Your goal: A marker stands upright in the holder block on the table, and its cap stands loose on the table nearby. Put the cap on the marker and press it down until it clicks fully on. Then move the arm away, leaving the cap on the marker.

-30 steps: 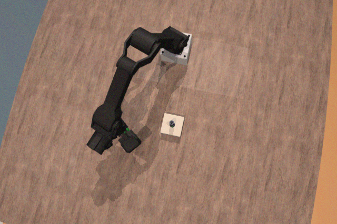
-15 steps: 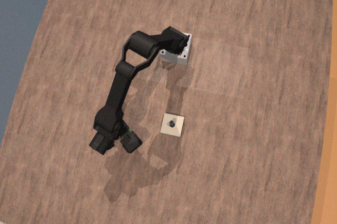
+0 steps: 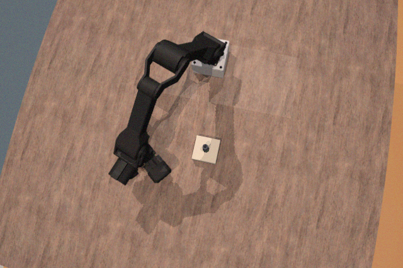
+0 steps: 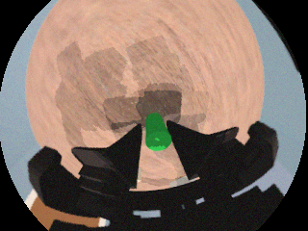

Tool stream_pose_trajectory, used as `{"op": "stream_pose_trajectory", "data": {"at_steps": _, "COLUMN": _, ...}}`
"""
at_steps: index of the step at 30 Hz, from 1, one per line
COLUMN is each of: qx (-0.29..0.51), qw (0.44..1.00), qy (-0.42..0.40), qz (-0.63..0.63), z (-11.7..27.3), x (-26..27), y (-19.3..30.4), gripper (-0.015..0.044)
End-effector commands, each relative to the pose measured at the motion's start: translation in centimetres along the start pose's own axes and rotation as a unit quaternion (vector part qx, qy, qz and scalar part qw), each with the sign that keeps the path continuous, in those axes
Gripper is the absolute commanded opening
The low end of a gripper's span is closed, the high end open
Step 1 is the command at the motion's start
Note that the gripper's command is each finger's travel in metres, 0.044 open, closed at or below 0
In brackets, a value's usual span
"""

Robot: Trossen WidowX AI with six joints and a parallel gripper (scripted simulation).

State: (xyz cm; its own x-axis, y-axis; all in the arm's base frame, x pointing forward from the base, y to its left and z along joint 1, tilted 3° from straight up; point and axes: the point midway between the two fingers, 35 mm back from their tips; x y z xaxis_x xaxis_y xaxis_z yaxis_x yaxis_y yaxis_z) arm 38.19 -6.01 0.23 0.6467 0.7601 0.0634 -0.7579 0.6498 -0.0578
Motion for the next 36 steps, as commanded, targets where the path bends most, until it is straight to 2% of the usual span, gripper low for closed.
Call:
{"op": "stream_pose_trajectory", "data": {"at_steps": 1, "qx": 0.001, "qw": 1.0, "qy": 0.003, "qz": -0.002, "z": -0.2, "x": -0.2, "y": 0.1, "gripper": 0.0122}}
{"op": "stream_pose_trajectory", "data": {"at_steps": 8, "qx": 0.001, "qw": 1.0, "qy": 0.003, "qz": -0.002, "z": -0.2, "x": -0.1, "y": 0.1, "gripper": 0.0076}}
{"op": "stream_pose_trajectory", "data": {"at_steps": 11, "qx": 0.001, "qw": 1.0, "qy": 0.003, "qz": -0.002, "z": 0.4, "x": 0.0, "y": 0.1, "gripper": 0.0}}
{"op": "stream_pose_trajectory", "data": {"at_steps": 24, "qx": 0.001, "qw": 1.0, "qy": 0.003, "qz": -0.002, "z": 5.6, "x": 0.0, "y": 0.0, "gripper": 0.0}}
{"op": "stream_pose_trajectory", "data": {"at_steps": 36, "qx": 0.001, "qw": 1.0, "qy": 0.003, "qz": -0.002, "z": 6.0, "x": 0.2, "y": 0.3, "gripper": 0.0}}
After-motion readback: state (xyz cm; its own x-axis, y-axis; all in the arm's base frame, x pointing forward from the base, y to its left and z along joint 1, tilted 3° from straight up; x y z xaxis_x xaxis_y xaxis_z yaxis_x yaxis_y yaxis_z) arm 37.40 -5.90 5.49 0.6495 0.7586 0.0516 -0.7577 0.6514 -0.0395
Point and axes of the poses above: the point midway between the two fingers, 35 mm back from their tips, its own z axis back along the fingers, its own x axis across the jaws, y = z × x, and after that the axes turned 13 degrees about -z, right-handed
